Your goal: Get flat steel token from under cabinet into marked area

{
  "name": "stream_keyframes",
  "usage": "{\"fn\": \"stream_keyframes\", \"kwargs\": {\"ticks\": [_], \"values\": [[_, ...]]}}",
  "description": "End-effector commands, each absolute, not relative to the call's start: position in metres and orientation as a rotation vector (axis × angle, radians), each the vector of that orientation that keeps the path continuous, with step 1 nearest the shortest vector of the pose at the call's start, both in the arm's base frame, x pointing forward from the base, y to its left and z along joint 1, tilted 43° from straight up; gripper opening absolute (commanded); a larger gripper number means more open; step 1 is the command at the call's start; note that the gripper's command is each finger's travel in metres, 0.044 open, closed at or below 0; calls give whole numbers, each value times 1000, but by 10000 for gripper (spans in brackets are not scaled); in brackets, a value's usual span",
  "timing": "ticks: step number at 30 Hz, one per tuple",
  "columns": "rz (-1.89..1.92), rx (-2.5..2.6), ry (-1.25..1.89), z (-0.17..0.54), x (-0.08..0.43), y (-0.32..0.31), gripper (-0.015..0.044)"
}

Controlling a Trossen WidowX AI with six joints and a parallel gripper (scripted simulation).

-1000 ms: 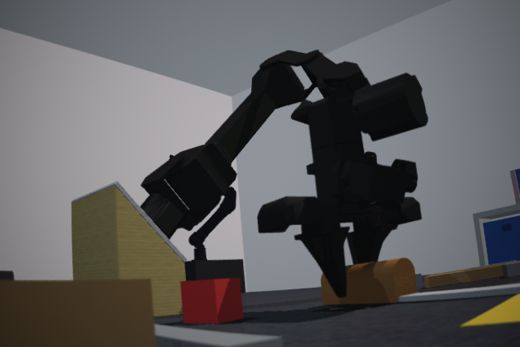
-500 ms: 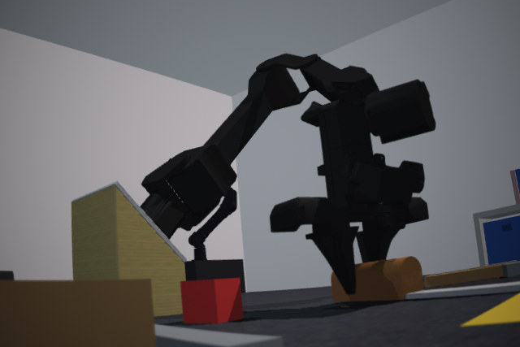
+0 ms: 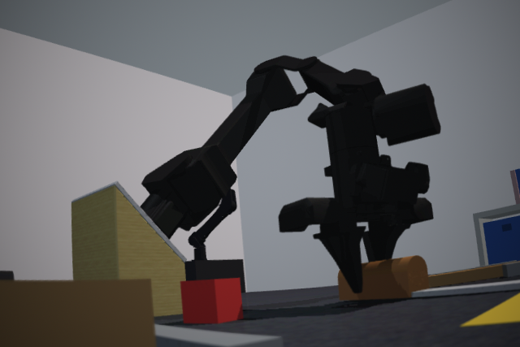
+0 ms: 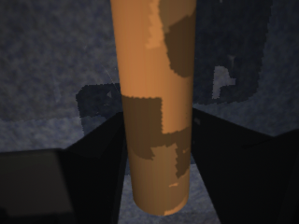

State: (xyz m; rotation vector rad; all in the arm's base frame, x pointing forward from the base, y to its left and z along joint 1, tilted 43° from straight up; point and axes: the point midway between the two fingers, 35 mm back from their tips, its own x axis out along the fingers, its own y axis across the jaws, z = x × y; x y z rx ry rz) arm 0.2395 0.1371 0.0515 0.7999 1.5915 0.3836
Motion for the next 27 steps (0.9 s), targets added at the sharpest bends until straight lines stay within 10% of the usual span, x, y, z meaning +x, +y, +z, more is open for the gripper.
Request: {"fn": "stream_keyframes", "kwargs": {"ticks": [1,11,27], "values": [[383,800,1592,51,239,137,131],[387,805,1587,52,239,137,270],[387,806,1587,49,236,140,270]]}}
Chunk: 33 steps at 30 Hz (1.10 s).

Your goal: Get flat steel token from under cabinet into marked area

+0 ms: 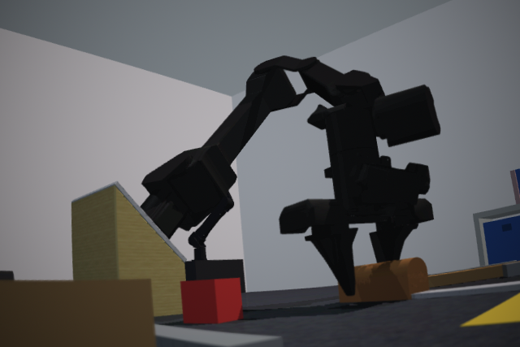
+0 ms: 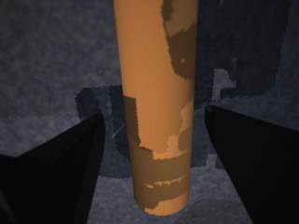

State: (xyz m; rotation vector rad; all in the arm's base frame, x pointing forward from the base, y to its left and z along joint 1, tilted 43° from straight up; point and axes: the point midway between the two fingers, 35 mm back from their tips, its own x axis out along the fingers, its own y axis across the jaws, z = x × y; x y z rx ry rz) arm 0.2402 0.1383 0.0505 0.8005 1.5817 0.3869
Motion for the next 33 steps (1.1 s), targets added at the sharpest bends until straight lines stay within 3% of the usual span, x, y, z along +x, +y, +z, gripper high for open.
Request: {"fn": "stream_keyframes", "kwargs": {"ticks": [1,6,14,17,33], "values": [[386,806,1587,49,235,141,270],[387,801,1582,50,240,139,139],[387,801,1582,50,240,139,85],[387,801,1582,50,240,139,6],[392,797,1581,48,252,137,0]]}}
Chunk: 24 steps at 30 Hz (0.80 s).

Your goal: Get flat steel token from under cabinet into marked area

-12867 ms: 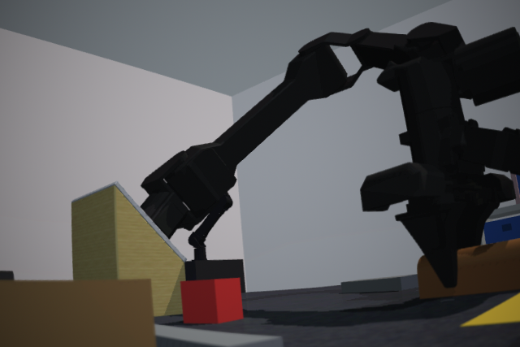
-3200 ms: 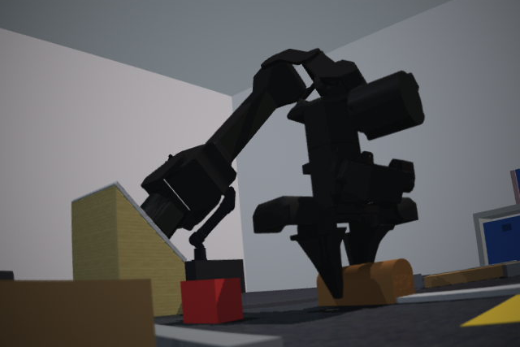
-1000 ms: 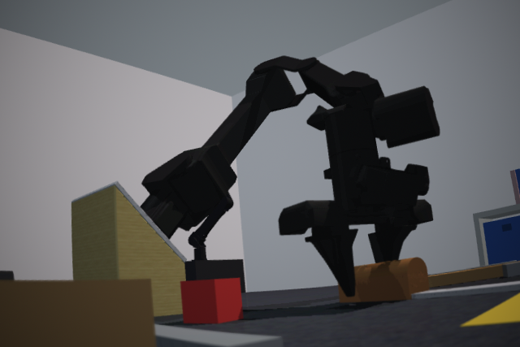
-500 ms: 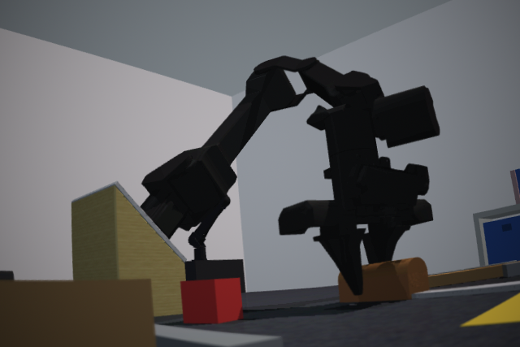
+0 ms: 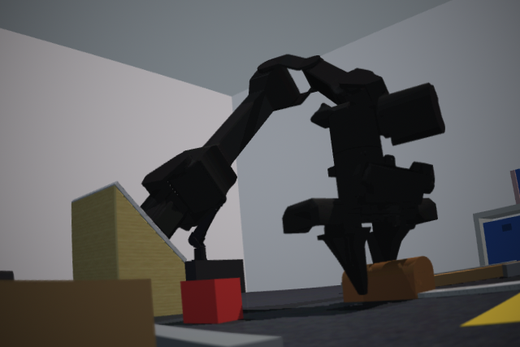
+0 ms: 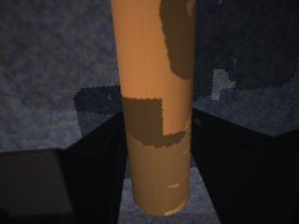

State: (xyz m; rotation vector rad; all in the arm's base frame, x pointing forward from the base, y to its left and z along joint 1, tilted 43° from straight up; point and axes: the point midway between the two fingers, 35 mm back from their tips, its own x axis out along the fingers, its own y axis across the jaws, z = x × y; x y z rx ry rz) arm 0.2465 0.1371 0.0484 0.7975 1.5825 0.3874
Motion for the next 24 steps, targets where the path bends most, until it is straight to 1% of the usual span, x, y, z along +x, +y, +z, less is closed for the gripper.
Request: {"fn": "stream_keyframes", "kwargs": {"ticks": [1,24], "values": [[393,797,1581,48,253,136,0],[398,793,1579,44,280,131,0]]}}
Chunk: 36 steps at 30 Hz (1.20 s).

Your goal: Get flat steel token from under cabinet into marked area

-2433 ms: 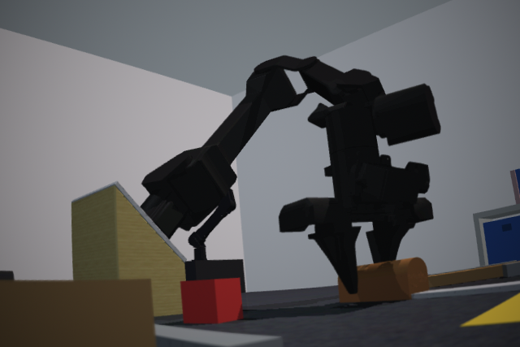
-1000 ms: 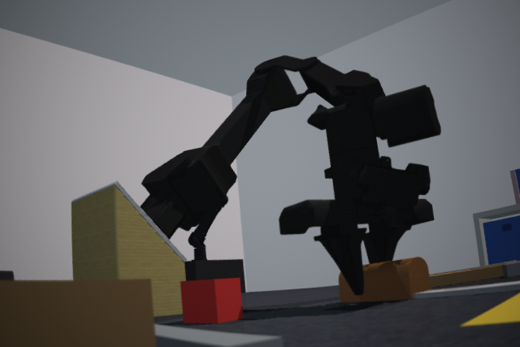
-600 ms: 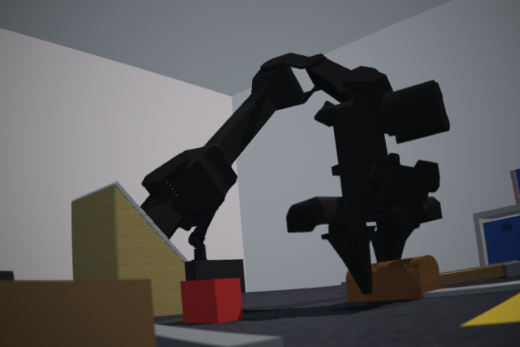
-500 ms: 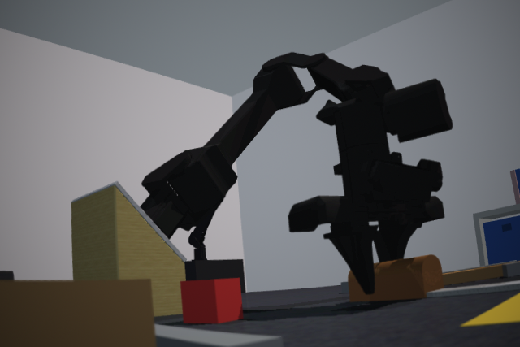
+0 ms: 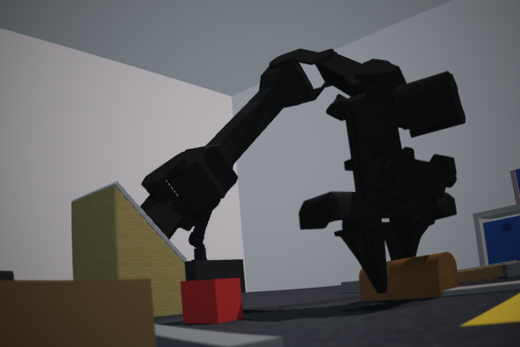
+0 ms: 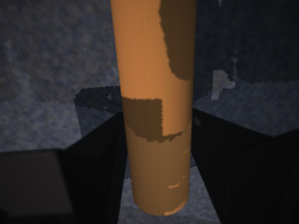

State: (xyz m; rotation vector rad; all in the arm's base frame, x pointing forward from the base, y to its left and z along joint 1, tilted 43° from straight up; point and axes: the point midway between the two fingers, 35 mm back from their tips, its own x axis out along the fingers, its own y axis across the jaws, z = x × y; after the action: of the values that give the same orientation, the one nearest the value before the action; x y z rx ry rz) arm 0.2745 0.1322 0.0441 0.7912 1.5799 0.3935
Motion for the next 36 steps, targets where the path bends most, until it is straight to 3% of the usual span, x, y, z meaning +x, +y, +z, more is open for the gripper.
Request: {"fn": "stream_keyframes", "kwargs": {"ticks": [1,36], "values": [[398,793,1579,44,281,131,0],[399,791,1577,38,321,124,0]]}}
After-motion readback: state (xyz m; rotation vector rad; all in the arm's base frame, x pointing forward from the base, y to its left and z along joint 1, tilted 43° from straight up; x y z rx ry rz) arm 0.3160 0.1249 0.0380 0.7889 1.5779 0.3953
